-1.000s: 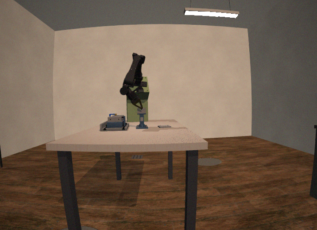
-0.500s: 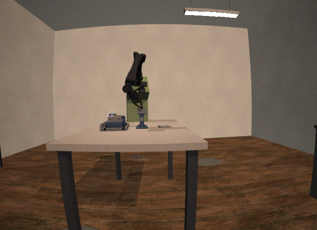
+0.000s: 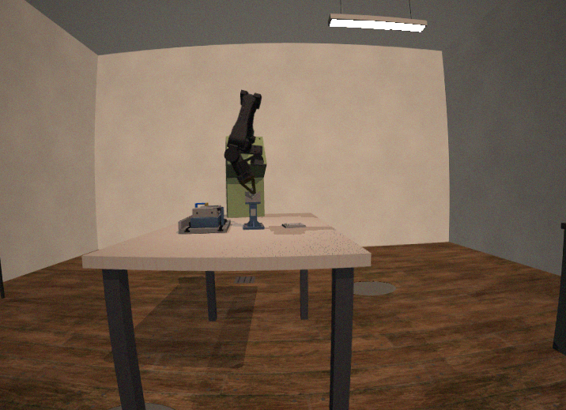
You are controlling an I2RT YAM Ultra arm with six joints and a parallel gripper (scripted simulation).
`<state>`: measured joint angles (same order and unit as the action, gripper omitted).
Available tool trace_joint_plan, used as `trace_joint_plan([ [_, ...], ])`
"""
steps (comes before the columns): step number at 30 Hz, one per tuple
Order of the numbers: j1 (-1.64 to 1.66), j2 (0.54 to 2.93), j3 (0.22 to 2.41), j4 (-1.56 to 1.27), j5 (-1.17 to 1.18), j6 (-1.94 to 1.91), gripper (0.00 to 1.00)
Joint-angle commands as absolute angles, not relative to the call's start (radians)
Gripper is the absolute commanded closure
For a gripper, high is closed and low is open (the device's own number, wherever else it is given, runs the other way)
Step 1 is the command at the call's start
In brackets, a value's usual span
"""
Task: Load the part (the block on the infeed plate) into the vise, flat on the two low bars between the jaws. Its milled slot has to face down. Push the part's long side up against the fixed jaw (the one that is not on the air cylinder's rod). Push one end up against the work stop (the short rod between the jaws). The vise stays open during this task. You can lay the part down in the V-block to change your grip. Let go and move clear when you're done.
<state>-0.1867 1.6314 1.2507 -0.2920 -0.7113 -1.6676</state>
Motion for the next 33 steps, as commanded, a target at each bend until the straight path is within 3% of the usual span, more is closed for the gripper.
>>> trace_joint_plan([
  [1, -0.174, 1.595, 1.225, -0.271, -0.656, -1.641, 0.19],
  [33, -0.024, 1.512, 1.177, -0.28, -0.231, -1.539, 0.19],
])
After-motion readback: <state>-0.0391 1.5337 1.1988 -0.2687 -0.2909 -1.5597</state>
